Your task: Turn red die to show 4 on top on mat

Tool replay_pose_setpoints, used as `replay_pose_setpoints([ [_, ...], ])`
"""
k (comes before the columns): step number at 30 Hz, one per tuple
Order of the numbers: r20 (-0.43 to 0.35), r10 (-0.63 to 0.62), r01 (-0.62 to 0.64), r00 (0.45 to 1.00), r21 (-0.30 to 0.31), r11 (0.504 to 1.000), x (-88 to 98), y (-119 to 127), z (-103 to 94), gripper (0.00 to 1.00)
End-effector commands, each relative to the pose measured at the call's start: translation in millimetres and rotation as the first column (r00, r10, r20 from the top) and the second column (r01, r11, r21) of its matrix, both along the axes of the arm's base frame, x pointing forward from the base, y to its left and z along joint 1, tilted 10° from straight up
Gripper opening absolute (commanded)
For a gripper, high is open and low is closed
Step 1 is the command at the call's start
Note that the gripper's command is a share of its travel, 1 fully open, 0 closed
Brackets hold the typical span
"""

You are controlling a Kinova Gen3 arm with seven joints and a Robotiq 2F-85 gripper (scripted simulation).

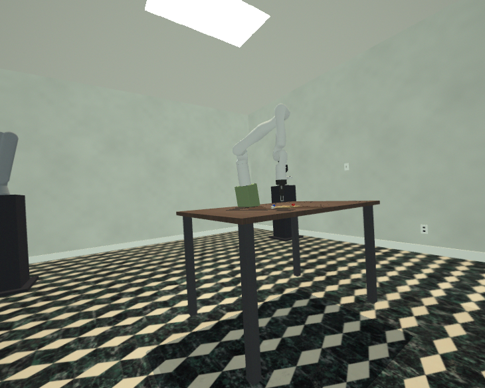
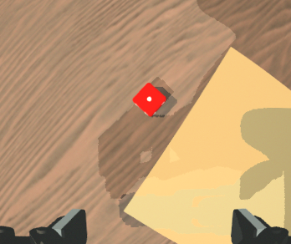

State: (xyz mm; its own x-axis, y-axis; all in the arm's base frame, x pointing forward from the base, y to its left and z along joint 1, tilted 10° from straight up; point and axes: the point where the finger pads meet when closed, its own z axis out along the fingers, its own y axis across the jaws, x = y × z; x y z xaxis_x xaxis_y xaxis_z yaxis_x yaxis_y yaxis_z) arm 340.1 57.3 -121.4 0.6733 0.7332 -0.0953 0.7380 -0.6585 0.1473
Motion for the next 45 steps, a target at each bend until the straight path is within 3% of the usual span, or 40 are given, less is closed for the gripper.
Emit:
replay_pose_setpoints([
  [1, 0.006, -0.008, 0.008, 1.0, 0.008, 1.0, 6.6, 3.4, 1.4, 1.0],
  [45, 0.006, -0.008, 0.008, 1.0, 0.008, 1.0, 10.4, 9.2, 0.7, 1.0],
])
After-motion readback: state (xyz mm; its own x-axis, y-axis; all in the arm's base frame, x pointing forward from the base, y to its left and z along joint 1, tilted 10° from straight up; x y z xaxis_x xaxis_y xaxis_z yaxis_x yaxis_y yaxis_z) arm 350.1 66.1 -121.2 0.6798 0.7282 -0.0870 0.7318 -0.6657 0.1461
